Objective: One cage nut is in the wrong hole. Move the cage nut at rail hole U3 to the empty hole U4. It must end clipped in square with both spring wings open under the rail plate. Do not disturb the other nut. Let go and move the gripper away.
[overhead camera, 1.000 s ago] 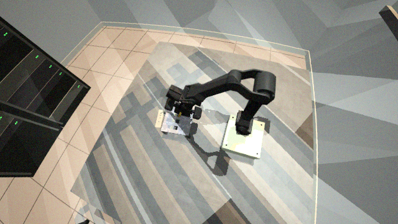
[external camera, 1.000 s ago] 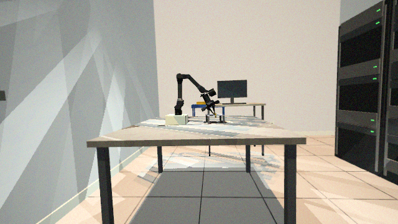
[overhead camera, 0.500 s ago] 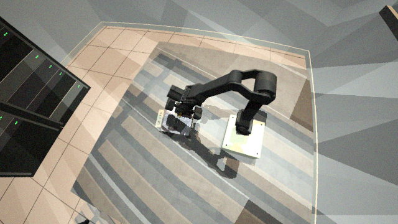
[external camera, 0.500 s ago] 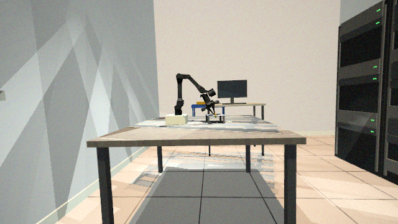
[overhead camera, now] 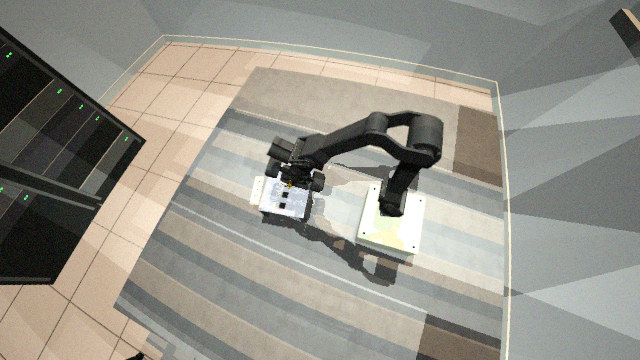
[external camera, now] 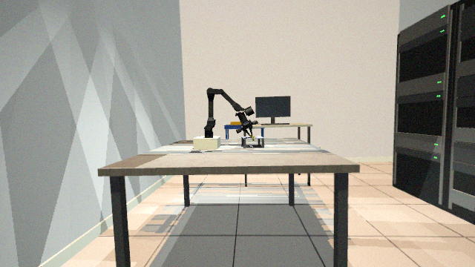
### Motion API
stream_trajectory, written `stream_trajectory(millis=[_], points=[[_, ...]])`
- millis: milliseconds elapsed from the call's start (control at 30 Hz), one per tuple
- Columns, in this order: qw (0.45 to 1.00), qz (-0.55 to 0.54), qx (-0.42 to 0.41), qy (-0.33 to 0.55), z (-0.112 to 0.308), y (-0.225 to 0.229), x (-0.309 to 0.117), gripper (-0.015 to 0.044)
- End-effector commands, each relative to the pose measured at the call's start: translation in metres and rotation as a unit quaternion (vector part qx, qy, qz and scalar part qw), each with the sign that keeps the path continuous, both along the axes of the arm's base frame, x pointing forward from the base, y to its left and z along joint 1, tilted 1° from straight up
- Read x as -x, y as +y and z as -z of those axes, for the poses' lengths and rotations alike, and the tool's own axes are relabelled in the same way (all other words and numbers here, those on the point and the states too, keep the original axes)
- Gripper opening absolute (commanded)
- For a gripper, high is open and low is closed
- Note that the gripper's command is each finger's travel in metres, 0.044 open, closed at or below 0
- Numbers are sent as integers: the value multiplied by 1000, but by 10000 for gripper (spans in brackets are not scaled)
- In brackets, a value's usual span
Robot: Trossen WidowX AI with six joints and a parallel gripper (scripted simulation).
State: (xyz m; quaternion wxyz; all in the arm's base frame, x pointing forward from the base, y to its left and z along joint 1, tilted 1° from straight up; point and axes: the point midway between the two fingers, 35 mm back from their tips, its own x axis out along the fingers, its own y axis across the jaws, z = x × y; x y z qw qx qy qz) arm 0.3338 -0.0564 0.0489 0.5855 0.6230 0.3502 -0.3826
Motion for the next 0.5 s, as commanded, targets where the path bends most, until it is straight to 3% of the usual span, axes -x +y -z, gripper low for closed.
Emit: stream_trajectory(millis=[0,467], points=[[1000,-4,0,4,-1,0,-1,36],[1000,-4,0,6,-1,0,-2,36]])
